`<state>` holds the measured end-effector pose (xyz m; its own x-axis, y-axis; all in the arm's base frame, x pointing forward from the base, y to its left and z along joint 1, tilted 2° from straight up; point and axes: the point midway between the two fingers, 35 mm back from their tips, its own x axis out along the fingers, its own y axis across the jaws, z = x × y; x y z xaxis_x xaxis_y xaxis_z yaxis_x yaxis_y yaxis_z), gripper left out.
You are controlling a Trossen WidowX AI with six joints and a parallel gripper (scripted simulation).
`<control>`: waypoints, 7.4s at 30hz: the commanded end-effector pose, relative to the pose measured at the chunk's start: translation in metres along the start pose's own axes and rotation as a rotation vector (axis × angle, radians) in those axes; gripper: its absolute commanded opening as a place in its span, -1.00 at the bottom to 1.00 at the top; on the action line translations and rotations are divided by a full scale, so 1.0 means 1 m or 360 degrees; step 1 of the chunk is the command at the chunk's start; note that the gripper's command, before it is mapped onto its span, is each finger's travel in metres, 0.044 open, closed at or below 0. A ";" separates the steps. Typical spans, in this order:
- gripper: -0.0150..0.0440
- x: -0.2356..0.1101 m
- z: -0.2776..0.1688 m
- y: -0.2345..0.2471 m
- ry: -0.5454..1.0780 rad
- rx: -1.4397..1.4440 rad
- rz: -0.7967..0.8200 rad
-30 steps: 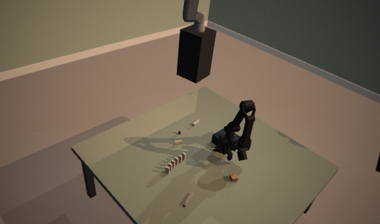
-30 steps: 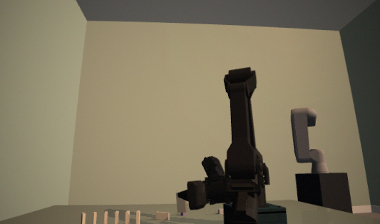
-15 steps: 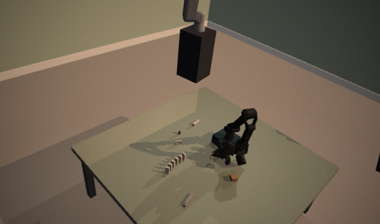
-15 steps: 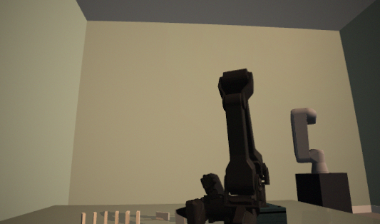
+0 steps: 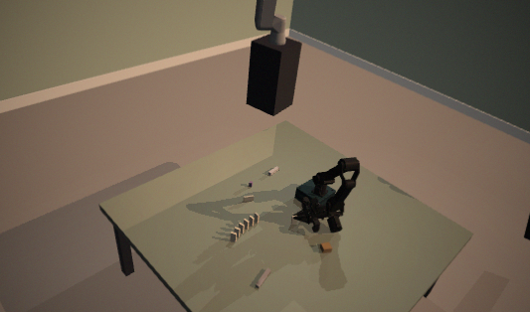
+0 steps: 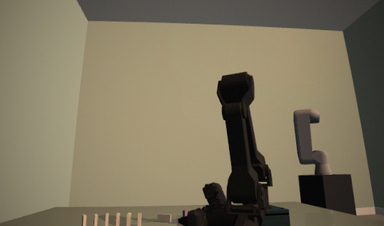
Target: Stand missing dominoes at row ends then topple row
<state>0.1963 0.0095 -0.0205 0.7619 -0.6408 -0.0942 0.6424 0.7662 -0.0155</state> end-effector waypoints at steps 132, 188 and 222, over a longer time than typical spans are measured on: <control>-0.13 0.026 0.012 0.002 0.1802 -0.2015 0.1788; -0.13 0.174 0.061 -0.058 0.2251 -0.0704 0.0592; 1.00 0.173 0.048 -0.059 0.2251 -0.0703 0.0592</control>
<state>0.2921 -0.1480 0.0012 0.0013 -0.0381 -0.9993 0.1704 0.9847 -0.0373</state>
